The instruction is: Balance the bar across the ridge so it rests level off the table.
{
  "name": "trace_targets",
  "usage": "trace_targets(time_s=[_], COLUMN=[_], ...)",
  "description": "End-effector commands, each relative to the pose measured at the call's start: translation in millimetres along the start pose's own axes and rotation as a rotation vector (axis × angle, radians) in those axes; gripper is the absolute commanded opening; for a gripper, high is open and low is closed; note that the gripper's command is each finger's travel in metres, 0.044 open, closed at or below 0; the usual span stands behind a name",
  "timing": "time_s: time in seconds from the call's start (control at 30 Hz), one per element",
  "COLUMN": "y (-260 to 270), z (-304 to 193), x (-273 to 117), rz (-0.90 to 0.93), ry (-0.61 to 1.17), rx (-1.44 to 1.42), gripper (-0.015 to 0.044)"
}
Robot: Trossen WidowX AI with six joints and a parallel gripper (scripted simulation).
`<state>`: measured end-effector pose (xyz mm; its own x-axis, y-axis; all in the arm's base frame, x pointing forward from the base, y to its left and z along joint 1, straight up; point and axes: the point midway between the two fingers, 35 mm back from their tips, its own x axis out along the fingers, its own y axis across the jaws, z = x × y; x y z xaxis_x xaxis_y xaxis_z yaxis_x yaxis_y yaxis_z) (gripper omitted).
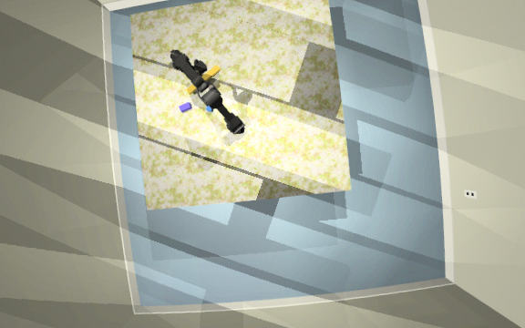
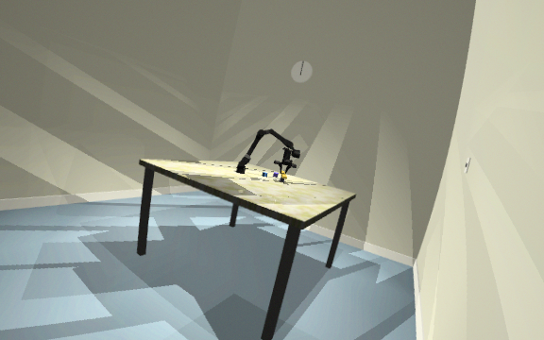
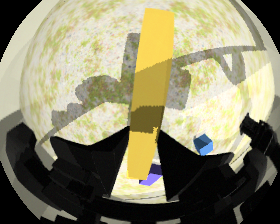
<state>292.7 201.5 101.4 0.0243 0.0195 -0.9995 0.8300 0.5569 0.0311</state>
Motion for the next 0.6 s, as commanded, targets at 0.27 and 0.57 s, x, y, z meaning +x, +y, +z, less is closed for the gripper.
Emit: trace_targets(time_s=[0.27, 0.57], y=[0.4, 0.4], z=[0.6, 0.6], x=[0.9, 1.7], rz=[0.002, 0.002], ry=[-0.002, -0.002], rx=[0.003, 0.003], gripper=[0.0, 0.0])
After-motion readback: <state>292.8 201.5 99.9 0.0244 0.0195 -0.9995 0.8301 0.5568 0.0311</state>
